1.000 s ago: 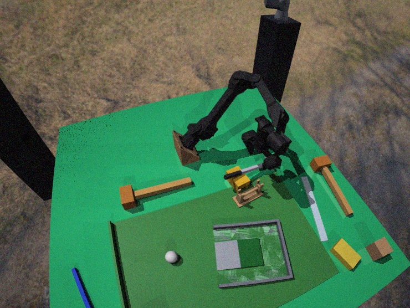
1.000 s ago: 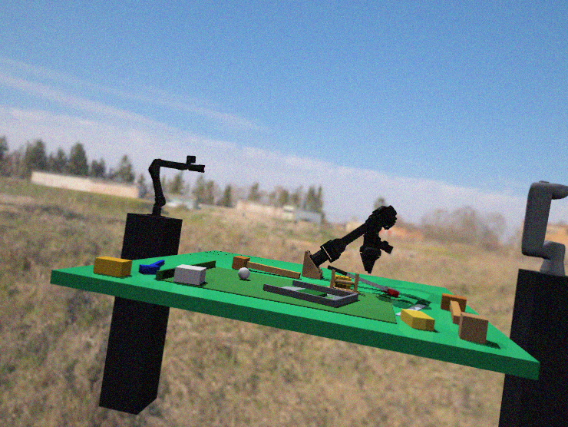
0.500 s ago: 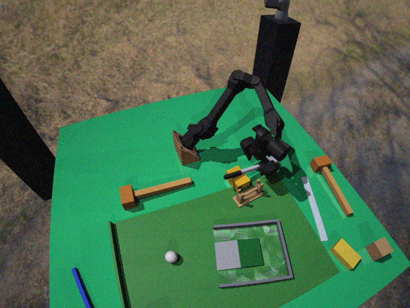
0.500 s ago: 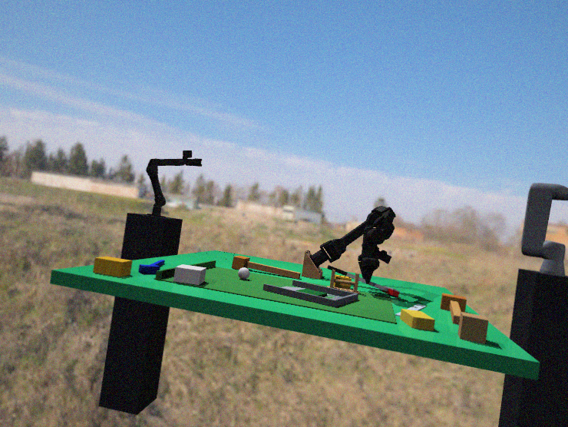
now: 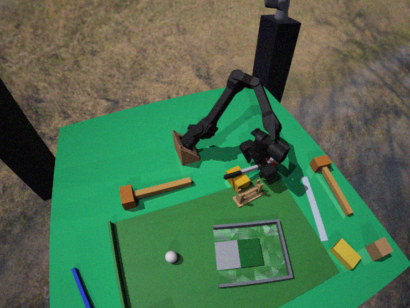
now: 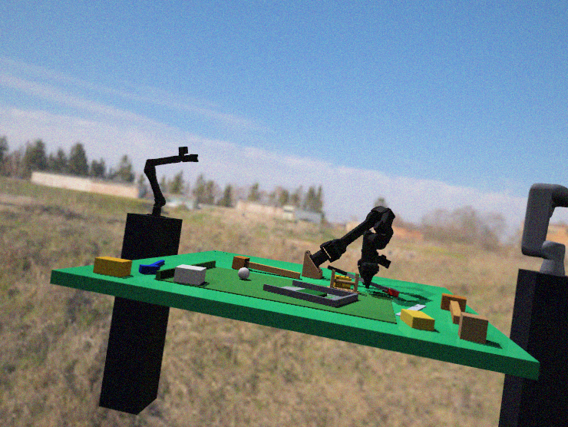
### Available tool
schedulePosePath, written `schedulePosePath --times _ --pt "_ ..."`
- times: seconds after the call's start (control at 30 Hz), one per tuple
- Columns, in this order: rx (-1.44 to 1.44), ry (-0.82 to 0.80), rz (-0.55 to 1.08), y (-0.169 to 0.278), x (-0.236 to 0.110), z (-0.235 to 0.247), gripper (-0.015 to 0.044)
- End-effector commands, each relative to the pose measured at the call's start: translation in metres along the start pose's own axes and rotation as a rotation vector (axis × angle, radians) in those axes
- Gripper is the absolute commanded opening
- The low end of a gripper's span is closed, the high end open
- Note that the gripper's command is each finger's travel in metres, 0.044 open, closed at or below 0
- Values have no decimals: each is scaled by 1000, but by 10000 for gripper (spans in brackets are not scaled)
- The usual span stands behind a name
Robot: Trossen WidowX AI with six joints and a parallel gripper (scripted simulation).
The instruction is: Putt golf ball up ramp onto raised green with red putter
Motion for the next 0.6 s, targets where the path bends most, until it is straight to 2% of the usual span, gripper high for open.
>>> schedulePosePath --times 0.0,0.13,0.57 --pt "4 2 1 0 7 1 440" --pt "4 2 1 0 10 1 440" --pt "-1 0 -1 0 7 0 99"
Point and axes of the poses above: the point midway between the two fingers, 35 mm back from their tips, its own x axis out along the fingers, its own z axis across the jaws, y = z × x, the point moved 9 cm from there along -x, back along the fingers, and after that the axes turned 1 degree about -x, right-handed, at the moved point
